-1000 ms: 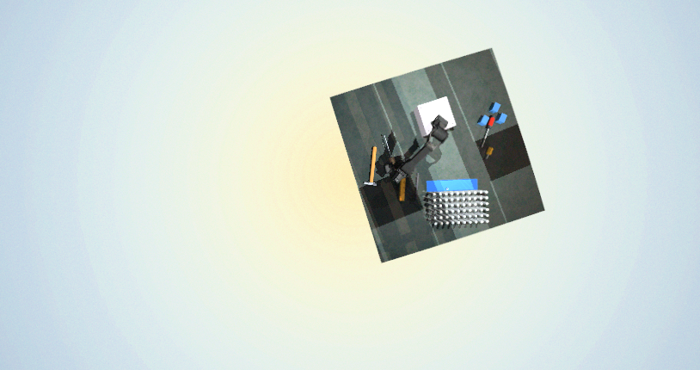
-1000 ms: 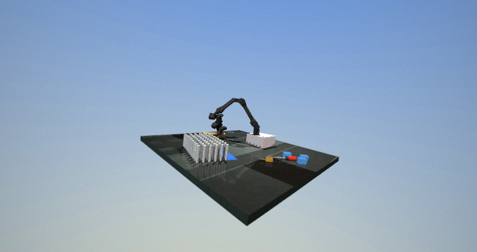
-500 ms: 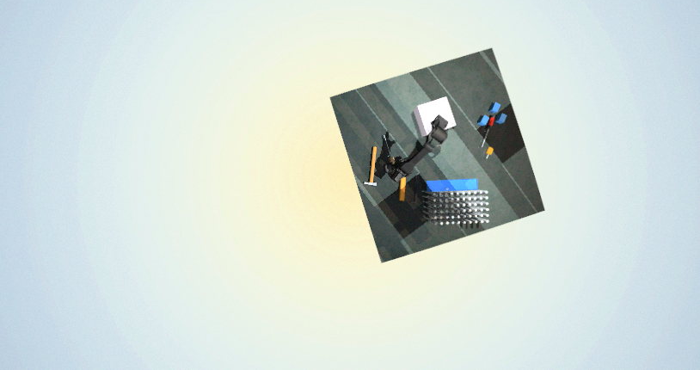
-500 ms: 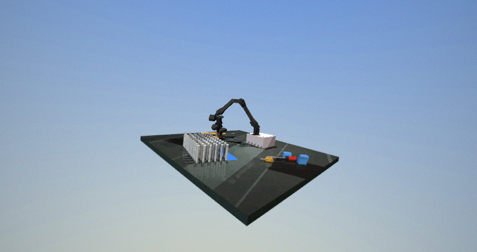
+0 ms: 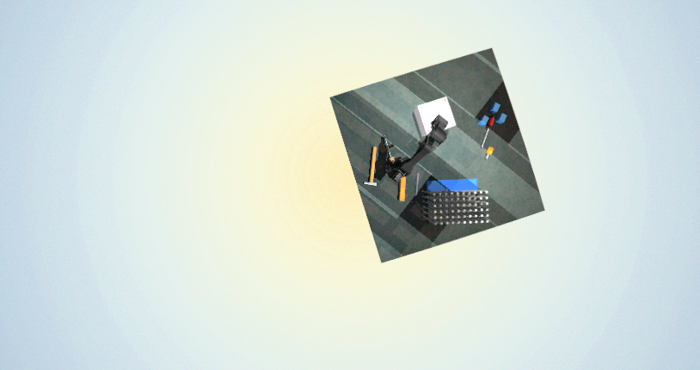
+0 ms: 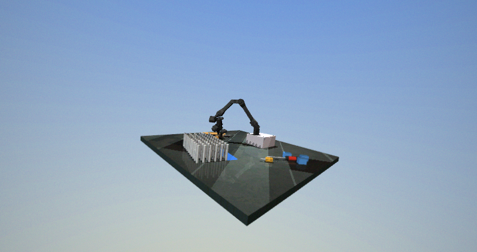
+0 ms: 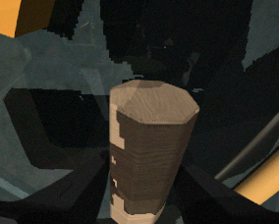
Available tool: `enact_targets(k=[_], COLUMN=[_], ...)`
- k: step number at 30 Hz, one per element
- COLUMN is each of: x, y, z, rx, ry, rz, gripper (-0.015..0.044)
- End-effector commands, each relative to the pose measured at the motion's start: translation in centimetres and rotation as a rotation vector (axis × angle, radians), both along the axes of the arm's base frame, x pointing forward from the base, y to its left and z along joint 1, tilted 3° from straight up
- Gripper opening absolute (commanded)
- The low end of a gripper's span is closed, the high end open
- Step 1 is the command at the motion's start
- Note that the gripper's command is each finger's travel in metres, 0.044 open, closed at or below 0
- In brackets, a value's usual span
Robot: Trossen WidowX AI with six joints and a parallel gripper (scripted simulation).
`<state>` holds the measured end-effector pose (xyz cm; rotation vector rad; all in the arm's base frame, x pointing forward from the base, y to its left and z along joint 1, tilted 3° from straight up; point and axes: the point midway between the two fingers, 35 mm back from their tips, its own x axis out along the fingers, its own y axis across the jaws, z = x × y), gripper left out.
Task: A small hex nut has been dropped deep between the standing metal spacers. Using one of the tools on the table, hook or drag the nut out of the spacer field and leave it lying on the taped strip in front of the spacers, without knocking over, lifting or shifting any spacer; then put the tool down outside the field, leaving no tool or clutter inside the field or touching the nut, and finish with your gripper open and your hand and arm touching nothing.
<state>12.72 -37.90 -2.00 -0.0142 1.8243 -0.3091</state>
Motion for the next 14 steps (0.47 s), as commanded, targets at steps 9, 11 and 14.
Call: enact_targets(k=[9, 11, 14], x=[0.02, 0.02, 0.02], y=[-0.04, -0.04, -0.04], z=[0.08, 0.08, 0.08], rx=[-0.002, -0.002, -0.002], ry=[-0.001, -0.001, -0.001], rz=[0.000, 0.000, 0.000], gripper=[0.0315, 0.0367, 0.0440])
